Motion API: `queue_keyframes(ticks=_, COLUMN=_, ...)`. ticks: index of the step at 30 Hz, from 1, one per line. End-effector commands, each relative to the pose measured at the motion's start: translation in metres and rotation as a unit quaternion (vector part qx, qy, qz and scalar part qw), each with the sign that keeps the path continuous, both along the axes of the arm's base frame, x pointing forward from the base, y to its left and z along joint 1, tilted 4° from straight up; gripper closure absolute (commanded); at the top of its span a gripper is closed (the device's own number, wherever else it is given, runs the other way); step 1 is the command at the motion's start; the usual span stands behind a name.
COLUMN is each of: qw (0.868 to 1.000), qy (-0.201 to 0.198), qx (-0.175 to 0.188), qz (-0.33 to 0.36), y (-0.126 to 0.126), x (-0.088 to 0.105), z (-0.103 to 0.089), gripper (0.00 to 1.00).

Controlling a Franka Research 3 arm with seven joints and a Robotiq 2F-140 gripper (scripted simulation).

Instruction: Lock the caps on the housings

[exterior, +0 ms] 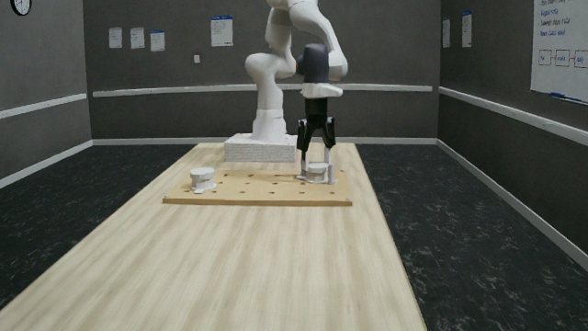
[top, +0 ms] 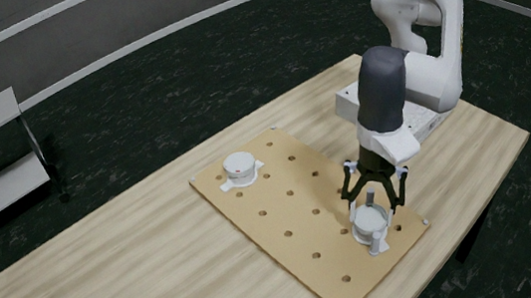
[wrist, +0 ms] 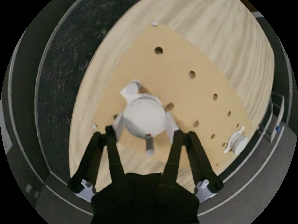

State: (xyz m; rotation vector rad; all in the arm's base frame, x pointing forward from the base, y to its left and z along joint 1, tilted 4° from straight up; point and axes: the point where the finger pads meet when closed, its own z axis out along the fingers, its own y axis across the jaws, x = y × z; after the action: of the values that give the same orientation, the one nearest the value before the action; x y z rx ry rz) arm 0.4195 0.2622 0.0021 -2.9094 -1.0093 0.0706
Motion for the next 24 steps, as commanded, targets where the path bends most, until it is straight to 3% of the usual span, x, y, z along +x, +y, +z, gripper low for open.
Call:
queue_keyframes(ticks=1, qw=0.999, qy=0.001, qx=-0.006, qz=-0.04, y=-0.0004, x=0.0008, z=-0.0009, gripper=0.9)
queue_keyframes(ticks=14, qw=0.984, qy=0.007, qx=-0.014, qz=-0.18, y=-0.0004, x=0.0008, z=-0.001, gripper=0.9)
queue_keyframes(ticks=24, qw=0.974, qy=0.008, qx=-0.017, qz=-0.227, y=-0.0004, x=0.0008, z=-0.0009, gripper=0.9)
